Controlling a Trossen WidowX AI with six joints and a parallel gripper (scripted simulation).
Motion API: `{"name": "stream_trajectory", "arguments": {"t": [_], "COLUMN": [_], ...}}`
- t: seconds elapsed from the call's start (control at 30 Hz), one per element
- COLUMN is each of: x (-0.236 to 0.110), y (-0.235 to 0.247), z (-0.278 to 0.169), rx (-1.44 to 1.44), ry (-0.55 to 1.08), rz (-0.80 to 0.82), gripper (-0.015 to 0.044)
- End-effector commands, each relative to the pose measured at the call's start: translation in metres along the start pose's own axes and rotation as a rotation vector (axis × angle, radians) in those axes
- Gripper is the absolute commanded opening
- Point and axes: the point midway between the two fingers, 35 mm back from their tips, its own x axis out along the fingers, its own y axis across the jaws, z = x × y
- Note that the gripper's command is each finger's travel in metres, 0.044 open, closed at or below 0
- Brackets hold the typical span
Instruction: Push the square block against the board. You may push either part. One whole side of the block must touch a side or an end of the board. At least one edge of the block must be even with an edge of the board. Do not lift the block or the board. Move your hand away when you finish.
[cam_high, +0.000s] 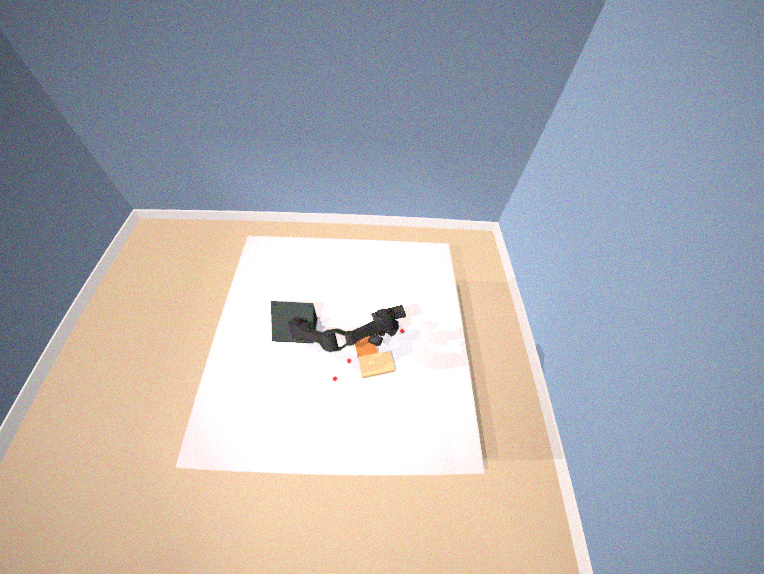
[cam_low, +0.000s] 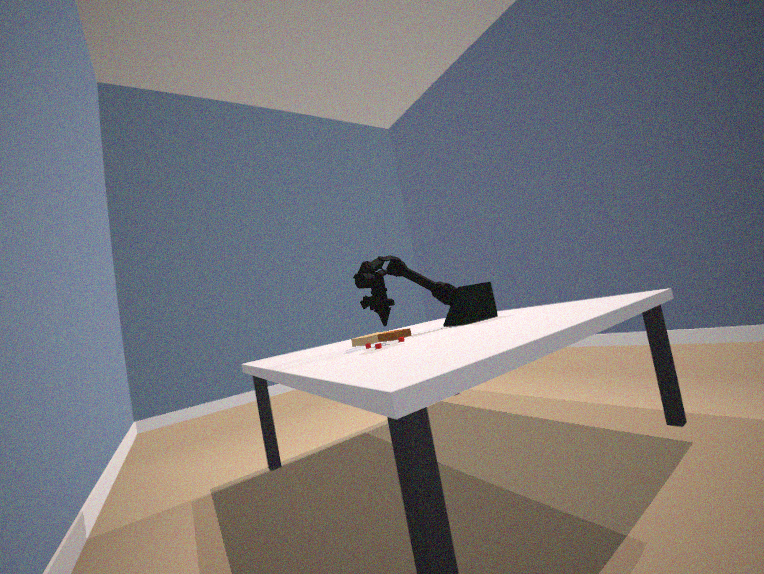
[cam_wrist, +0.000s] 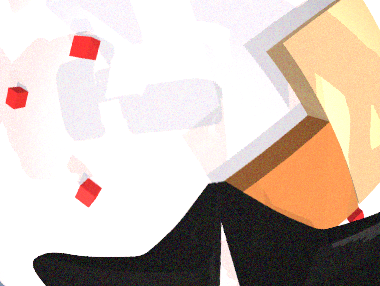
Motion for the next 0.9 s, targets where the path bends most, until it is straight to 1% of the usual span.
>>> {"name": "stream_trajectory", "arguments": {"t": [0.0,0.77,0.87], "x": [-0.002,0.001,0.001], "y": [-0.001,-0.003,-0.004], "z": [-0.013,-0.085,-0.089], "rx": [0.167,0.955,1.006], "ry": [0.002,0.011,0.01], "rz": [0.005,-0.009,-0.011], "gripper": [0.0,0.0,0.0]}}
